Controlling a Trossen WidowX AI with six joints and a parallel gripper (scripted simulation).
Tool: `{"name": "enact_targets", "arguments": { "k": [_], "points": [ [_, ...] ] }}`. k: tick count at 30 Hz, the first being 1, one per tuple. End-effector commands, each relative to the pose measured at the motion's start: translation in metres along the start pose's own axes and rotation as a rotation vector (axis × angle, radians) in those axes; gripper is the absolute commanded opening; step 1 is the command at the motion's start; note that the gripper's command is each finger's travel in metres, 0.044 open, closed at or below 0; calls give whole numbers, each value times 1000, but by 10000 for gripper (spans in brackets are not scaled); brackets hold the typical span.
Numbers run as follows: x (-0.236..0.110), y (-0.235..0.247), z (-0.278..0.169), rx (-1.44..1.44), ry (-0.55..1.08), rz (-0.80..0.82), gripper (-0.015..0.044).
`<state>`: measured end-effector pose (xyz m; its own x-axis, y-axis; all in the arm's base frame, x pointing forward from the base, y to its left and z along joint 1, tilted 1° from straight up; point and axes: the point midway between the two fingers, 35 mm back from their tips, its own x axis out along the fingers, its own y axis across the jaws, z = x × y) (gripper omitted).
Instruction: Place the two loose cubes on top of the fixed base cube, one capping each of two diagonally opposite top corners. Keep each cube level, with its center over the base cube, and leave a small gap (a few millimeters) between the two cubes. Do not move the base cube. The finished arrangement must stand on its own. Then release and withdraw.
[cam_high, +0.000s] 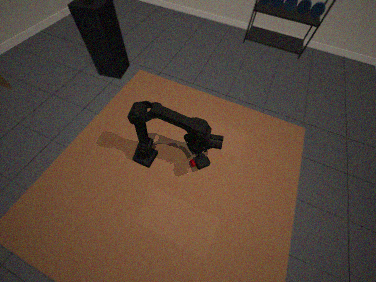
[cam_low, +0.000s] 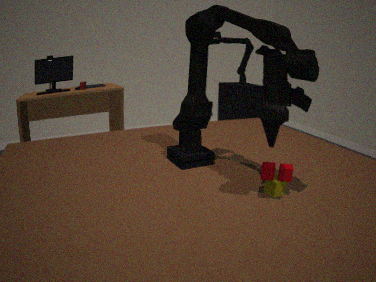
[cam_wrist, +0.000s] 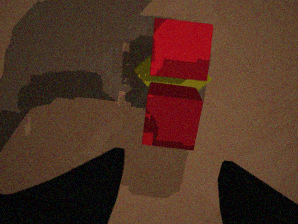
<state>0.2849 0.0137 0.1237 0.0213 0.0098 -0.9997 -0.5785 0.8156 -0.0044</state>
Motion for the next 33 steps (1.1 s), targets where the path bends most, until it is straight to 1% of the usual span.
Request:
{"name": "enact_targets", "arguments": {
  "k": [1, 5, 8, 9, 13, 15, 33],
  "points": [
    [-3, 0, 0, -3, -1, 0, 205],
    [-2, 6, 6, 0, 0, 1, 310],
    [-3, 36, 30, 0, -2, 4, 389],
    [-4, 47, 38, 0, -3, 5, 400],
    [-6, 98, 65, 0, -5, 9, 400],
    [-6, 115, 71, 0, -6, 11, 400],
    [-6, 117, 72, 0, -6, 11, 400]
  ]
}}
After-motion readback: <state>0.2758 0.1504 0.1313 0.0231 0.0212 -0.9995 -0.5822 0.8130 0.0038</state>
